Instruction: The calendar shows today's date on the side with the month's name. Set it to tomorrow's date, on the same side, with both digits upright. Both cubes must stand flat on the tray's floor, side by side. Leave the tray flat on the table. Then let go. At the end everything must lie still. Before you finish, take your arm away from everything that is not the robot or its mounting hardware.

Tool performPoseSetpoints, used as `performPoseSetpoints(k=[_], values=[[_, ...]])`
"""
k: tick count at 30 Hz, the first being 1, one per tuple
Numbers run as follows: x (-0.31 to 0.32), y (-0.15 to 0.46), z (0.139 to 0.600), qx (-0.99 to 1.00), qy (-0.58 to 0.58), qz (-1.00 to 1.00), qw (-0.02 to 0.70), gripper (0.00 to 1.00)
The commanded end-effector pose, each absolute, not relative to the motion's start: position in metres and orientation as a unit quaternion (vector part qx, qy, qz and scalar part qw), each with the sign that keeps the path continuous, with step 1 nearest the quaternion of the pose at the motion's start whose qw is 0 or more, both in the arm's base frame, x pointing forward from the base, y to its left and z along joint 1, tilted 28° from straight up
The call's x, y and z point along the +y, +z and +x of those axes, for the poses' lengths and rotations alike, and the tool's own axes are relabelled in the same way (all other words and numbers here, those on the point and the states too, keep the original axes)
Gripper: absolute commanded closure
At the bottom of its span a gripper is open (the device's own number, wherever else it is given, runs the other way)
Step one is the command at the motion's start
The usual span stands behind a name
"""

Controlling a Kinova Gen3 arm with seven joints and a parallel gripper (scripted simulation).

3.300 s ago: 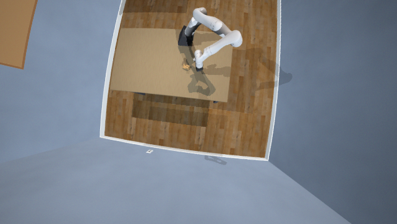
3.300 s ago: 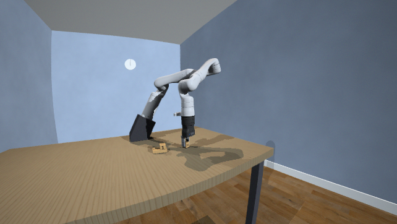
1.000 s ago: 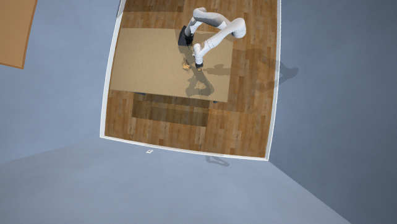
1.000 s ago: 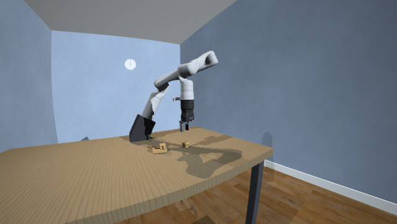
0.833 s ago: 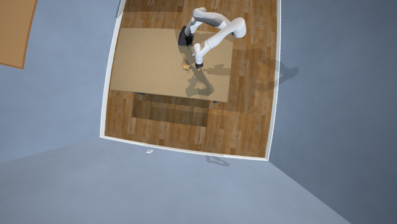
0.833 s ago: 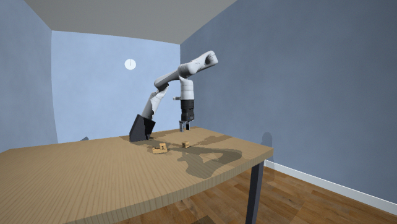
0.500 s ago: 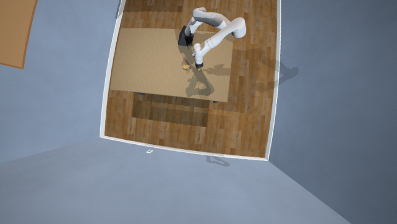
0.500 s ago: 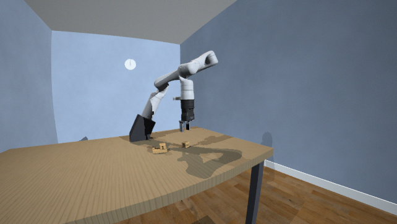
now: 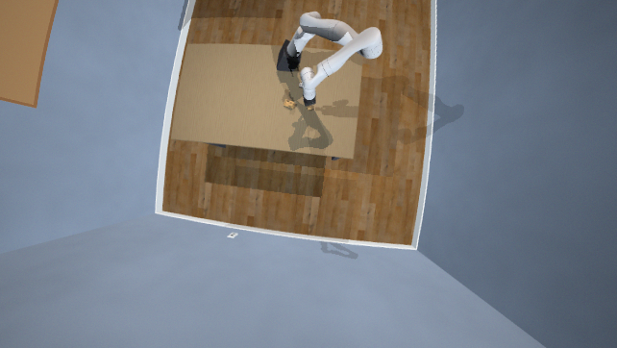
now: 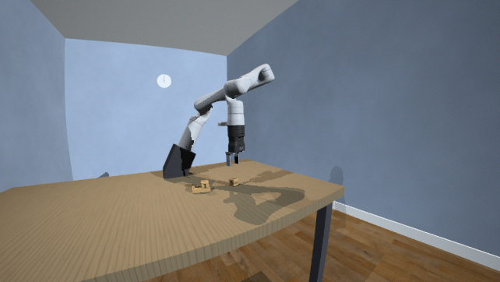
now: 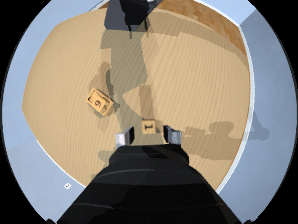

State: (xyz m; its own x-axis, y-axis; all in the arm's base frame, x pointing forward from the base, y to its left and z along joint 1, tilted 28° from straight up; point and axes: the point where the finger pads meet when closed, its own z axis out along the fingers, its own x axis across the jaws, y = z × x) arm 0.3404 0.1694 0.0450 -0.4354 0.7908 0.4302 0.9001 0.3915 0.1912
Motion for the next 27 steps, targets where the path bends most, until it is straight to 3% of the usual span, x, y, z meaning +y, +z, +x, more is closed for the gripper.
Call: performPoseSetpoints(k=[1, 27], values=[[0.169, 0.0452, 0.3405, -0.82, -0.2, -0.519, 0.137, 0.0], [0.1715, 0.0418, 0.3325, -0.613, -0.146, -0.752, 0.195, 0.0]])
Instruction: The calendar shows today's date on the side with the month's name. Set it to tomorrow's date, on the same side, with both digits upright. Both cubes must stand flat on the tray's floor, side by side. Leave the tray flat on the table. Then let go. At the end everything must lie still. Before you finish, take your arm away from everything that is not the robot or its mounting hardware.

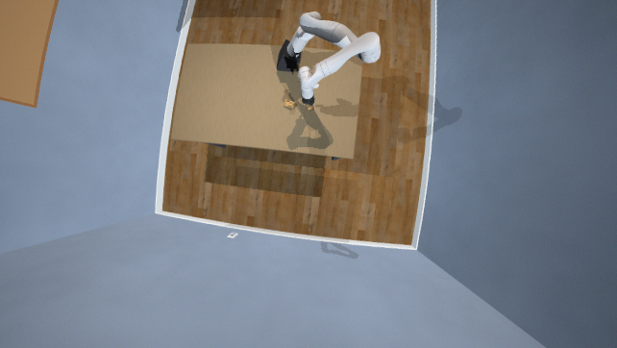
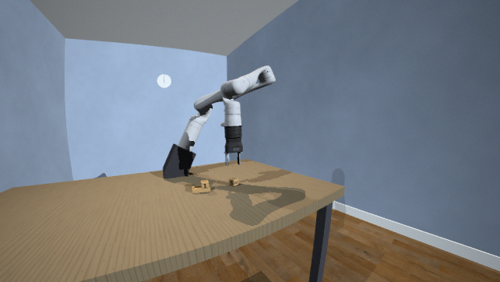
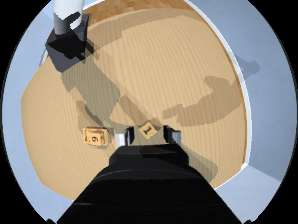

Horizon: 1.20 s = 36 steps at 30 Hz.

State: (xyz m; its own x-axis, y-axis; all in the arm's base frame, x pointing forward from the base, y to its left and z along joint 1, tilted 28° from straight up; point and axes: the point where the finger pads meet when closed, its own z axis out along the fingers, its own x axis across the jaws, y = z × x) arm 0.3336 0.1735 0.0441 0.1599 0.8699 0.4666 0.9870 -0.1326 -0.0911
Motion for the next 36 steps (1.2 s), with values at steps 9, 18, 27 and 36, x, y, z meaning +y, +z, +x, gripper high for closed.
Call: performPoseSetpoints(k=[9, 18, 27, 36], values=[[0.1725, 0.0405, 0.3325, -0.5, -0.116, -0.831, 0.214, 0.0], [0.1726, 0.0385, 0.335, -0.358, -0.081, -0.902, 0.229, 0.0], [0.1719, 0.0372, 0.3373, -0.276, -0.061, -0.93, 0.235, 0.0], [0.1713, 0.0363, 0.3389, -0.228, -0.049, -0.943, 0.238, 0.0]])
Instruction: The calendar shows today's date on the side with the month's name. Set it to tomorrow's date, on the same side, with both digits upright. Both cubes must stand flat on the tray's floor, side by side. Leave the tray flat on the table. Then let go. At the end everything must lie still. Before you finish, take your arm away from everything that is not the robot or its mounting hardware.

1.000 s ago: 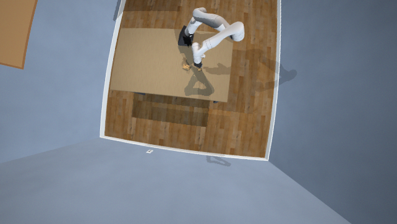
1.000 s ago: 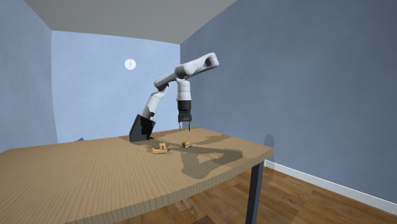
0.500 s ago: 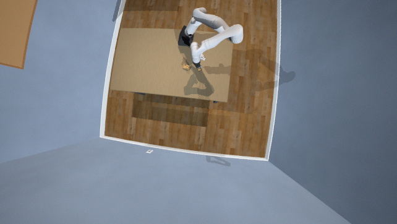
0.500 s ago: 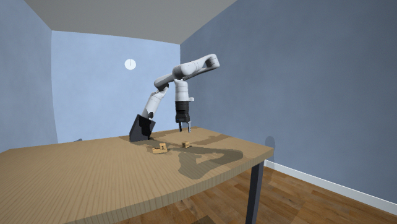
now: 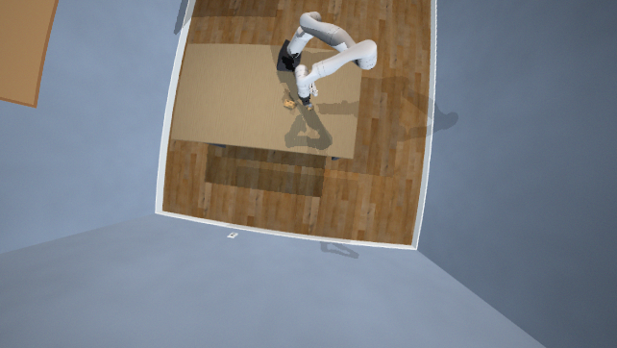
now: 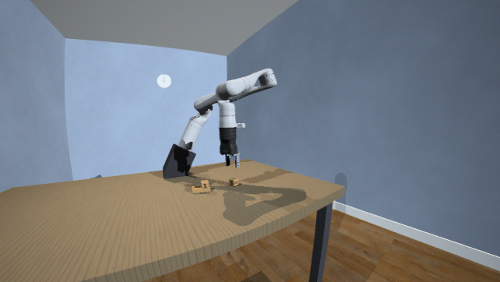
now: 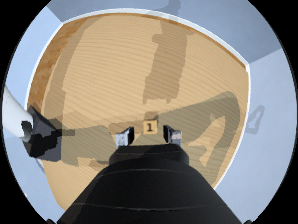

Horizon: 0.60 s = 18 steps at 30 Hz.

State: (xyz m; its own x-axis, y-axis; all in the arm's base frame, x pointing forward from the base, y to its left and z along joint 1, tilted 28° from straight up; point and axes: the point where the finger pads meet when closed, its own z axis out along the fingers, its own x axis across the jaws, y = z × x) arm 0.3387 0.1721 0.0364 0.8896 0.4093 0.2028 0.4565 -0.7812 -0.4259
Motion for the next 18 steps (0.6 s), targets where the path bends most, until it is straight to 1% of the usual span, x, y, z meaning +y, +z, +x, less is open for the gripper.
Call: performPoseSetpoints(k=[1, 9, 10, 18], values=[[0.1713, 0.0363, 0.3389, -0.228, -0.049, -0.943, 0.238, 0.0], [0.1712, 0.0361, 0.3392, -0.219, -0.047, -0.945, 0.238, 0.0], [0.1712, 0.0361, 0.3392, -0.219, -0.047, -0.945, 0.238, 0.1], [0.1712, 0.0361, 0.3392, -0.219, -0.047, -0.945, 0.238, 0.1]])
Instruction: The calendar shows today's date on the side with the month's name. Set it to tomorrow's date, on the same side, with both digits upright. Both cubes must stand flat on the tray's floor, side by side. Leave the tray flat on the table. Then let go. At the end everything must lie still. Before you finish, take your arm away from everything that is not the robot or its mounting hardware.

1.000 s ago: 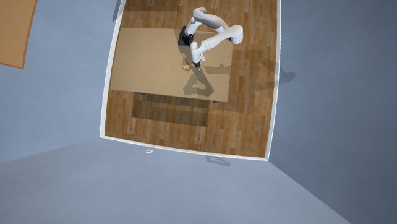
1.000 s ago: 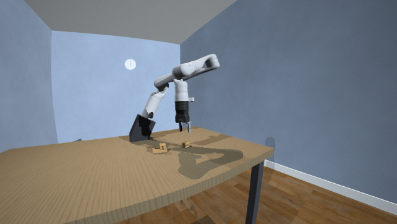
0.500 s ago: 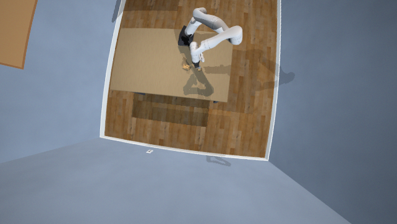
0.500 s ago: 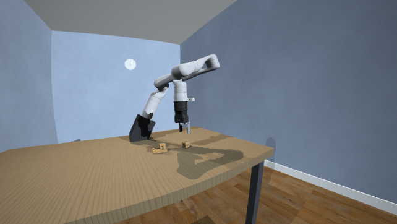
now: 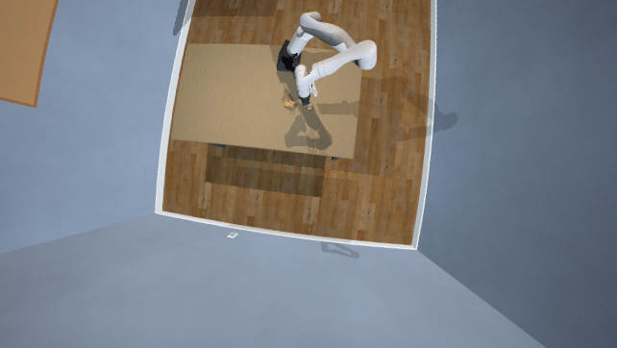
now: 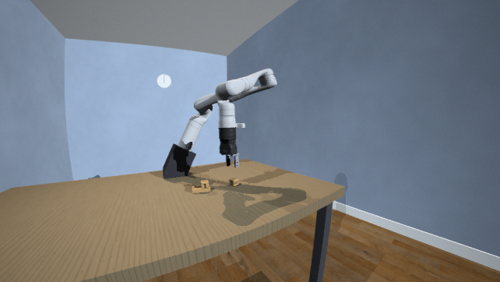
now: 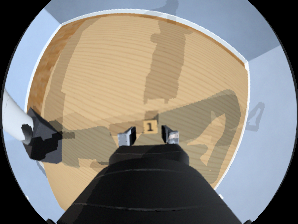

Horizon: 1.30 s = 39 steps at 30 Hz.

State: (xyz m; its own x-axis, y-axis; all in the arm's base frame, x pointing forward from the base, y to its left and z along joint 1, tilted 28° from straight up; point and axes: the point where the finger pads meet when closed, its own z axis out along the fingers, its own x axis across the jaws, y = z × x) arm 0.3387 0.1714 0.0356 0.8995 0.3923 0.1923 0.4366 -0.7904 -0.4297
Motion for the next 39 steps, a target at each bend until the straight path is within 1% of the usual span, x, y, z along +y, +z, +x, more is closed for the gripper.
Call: performPoseSetpoints(k=[1, 39], values=[[0.1712, 0.0361, 0.3392, -0.219, -0.047, -0.945, 0.238, 0.1], [0.1728, 0.0334, 0.3392, -0.219, -0.047, -0.945, 0.238, 0.1]])
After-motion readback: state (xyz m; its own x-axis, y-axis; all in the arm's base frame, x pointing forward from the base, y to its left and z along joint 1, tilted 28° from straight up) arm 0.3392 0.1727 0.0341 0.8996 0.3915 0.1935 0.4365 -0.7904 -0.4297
